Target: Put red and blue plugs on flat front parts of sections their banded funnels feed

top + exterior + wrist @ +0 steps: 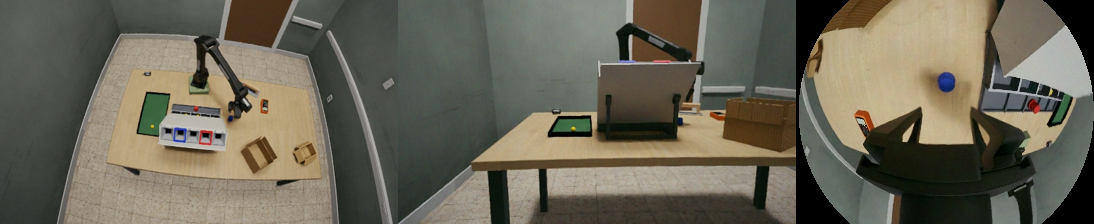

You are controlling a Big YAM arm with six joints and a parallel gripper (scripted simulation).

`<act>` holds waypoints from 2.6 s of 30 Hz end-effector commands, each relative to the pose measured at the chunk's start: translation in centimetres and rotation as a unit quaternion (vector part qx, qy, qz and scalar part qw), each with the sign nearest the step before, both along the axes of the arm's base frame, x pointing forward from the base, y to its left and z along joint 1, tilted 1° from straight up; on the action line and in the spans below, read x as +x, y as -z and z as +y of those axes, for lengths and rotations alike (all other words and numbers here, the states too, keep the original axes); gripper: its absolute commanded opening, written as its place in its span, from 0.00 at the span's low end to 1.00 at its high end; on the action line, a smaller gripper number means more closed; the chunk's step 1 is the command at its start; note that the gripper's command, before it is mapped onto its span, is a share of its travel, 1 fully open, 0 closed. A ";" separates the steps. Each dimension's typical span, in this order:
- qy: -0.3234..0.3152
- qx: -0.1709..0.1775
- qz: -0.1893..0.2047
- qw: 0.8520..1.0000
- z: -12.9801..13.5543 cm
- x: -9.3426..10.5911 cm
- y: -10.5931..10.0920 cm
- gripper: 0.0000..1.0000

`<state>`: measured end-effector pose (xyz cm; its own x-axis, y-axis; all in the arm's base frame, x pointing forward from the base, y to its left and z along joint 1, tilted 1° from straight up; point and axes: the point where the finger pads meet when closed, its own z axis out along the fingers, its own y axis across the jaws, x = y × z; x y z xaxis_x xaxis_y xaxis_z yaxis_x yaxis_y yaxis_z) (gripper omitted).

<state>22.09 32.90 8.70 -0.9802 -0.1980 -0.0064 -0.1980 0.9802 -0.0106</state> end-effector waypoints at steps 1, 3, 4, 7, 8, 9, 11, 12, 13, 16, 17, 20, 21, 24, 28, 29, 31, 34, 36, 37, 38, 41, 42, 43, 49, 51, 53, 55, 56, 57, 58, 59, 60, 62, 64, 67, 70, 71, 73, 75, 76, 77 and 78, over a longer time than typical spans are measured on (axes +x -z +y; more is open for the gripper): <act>0.000 -0.006 0.005 1.000 0.3 -0.3 2.8 0.63; 0.000 -0.006 0.005 1.000 0.3 -0.3 4.1 0.63; 0.000 -0.006 0.005 1.000 0.3 -0.3 4.1 0.63; 0.000 -0.006 0.005 1.000 0.3 -0.3 5.2 0.63; 0.000 -0.006 0.005 1.000 0.3 -0.3 5.8 0.63; 0.000 -0.006 0.005 1.000 0.4 -0.3 6.3 0.63; 0.000 -0.006 0.005 1.000 0.4 -0.2 7.1 0.63; 0.000 -0.006 0.005 1.000 0.4 -0.2 7.4 0.63; 0.000 -0.006 0.005 1.000 0.4 -0.2 7.7 0.63; 0.000 -0.006 0.005 1.000 0.4 -0.2 8.0 0.63; 0.000 0.003 -0.001 1.000 0.6 -0.1 7.3 0.63; 0.000 0.011 -0.006 1.000 1.1 0.2 6.6 0.63; 0.000 0.011 -0.006 1.000 1.1 0.2 6.6 0.63; 0.000 -0.002 0.002 1.000 0.7 0.0 7.8 0.63; 0.000 0.001 0.001 1.000 0.8 0.0 7.6 0.63; 0.000 0.001 0.001 1.000 0.8 0.0 7.6 0.63; 0.000 0.001 0.001 1.000 0.8 0.0 7.6 0.63; 0.000 0.001 0.001 1.000 0.8 0.0 7.6 0.63; 0.000 0.001 0.001 1.000 0.8 0.0 7.6 0.63; 0.000 0.001 0.001 1.000 0.8 0.0 7.6 0.63; 0.000 0.001 0.001 1.000 0.8 0.0 7.6 0.63; 0.000 0.001 0.001 1.000 0.8 0.0 7.6 0.63; 0.000 0.001 0.001 1.000 0.8 0.0 7.6 0.63; 0.000 0.001 0.001 1.000 0.8 0.0 7.6 0.63; 0.000 -0.003 0.003 1.000 0.5 -0.2 7.8 0.63; 0.000 -0.003 0.003 1.000 0.4 -0.2 7.9 0.63; 0.000 -0.003 0.003 1.000 0.3 -0.3 8.0 0.63; 0.000 -0.003 0.003 1.000 0.3 -0.3 8.0 0.63; 0.000 -0.003 0.003 1.000 0.3 -0.3 8.0 0.63; 0.000 -0.003 0.003 1.000 0.3 -0.3 8.1 0.63; 0.000 -0.003 0.003 1.000 0.2 -0.3 8.1 0.63; 0.000 -0.003 0.003 1.000 0.2 -0.3 8.1 0.63; 0.000 -0.003 0.003 1.000 0.2 -0.3 8.1 0.63; 0.000 -0.003 0.003 1.000 0.2 -0.3 8.1 0.63; 0.000 -0.003 0.003 1.000 0.2 -0.3 8.1 0.63; 0.000 -0.003 0.003 1.000 0.2 -0.3 8.1 0.63; 0.000 -0.003 0.003 1.000 0.2 -0.3 8.1 0.63; 0.000 -0.003 0.003 1.000 0.2 -0.3 8.1 0.63; 0.000 -0.003 0.003 1.000 0.2 -0.3 8.1 0.63; 0.000 -0.003 0.003 1.000 0.2 -0.3 8.1 0.63; 0.000 -0.003 0.003 1.000 0.2 -0.3 8.1 0.63; 0.000 -0.003 0.003 1.000 0.2 -0.3 8.1 0.63; 0.000 -0.003 0.003 1.000 0.2 -0.3 8.1 0.63</act>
<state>22.04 32.82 1.02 -0.9802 -0.1980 0.0038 -0.1981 0.9800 -0.0208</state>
